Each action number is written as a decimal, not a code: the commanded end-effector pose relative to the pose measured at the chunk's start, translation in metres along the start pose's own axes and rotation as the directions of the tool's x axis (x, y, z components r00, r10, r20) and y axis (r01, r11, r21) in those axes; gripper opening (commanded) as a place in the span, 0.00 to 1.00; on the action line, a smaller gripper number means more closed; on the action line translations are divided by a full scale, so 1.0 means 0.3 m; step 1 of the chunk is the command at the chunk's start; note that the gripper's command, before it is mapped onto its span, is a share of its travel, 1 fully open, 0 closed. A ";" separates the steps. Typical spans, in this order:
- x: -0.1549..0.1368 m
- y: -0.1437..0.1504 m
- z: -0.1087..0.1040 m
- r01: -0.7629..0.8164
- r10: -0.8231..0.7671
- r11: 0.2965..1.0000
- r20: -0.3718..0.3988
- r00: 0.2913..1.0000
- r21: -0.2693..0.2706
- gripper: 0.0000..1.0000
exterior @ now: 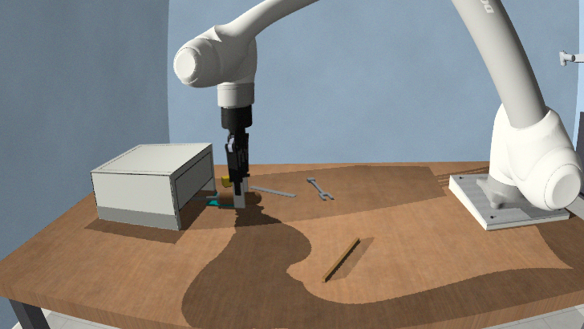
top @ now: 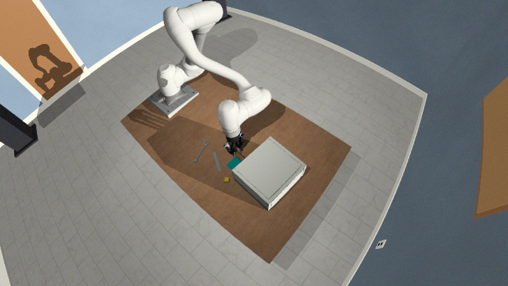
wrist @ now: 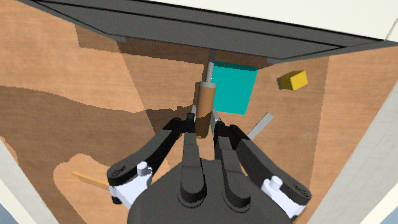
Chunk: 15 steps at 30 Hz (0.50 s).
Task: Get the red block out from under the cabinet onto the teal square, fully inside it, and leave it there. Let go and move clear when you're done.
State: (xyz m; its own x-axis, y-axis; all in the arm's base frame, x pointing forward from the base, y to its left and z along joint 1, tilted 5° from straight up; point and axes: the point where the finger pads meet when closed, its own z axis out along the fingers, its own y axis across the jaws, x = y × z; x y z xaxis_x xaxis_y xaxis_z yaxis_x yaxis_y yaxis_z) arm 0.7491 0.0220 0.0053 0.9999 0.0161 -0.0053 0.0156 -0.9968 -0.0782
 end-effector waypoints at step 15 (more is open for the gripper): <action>-0.117 0.000 0.000 0.000 0.000 1.000 0.000 1.000 0.000 0.00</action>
State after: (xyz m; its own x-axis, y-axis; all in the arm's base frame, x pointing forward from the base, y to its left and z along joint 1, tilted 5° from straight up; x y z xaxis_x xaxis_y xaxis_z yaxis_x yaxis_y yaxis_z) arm 0.7187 0.0214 0.0054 0.9999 0.0157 -0.0054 0.0152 -0.9968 -0.0782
